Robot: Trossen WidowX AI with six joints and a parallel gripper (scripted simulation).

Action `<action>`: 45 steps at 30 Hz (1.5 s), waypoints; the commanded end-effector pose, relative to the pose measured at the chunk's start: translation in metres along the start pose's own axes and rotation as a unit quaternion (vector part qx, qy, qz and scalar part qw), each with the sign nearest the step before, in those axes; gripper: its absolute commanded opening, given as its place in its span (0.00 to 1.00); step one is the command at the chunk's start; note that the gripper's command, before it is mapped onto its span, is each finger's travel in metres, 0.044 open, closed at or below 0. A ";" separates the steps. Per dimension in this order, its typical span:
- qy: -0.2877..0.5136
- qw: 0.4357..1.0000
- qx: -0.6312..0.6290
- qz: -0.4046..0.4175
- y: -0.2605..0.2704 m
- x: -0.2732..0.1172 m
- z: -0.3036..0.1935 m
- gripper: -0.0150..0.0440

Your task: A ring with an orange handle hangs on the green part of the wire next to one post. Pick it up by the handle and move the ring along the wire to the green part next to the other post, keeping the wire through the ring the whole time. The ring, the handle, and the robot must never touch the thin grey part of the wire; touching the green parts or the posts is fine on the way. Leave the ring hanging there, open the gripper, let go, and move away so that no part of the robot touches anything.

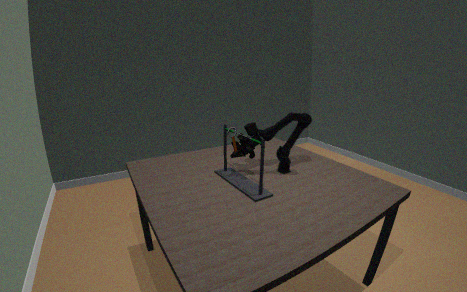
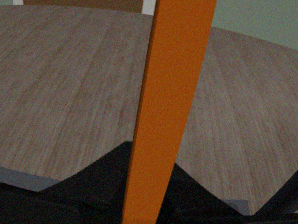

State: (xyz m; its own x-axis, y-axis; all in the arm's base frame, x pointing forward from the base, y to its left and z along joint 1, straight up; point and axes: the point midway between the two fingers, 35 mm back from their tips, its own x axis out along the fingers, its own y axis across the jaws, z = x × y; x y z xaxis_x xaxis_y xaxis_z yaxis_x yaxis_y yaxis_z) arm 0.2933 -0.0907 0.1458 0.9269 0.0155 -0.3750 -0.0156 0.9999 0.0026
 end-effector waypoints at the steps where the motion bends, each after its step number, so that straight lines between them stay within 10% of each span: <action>1: 0.031 1.000 -0.007 -0.002 0.004 -0.011 0.002 0.00; 45: 0.410 0.893 -0.176 0.066 -0.001 -0.108 0.034 0.00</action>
State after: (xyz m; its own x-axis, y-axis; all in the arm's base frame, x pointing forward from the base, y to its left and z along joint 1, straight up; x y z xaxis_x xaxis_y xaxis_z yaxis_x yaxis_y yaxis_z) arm 0.2083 -0.0883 0.2115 0.3705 -0.0035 -0.9288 -0.2945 0.9480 -0.1211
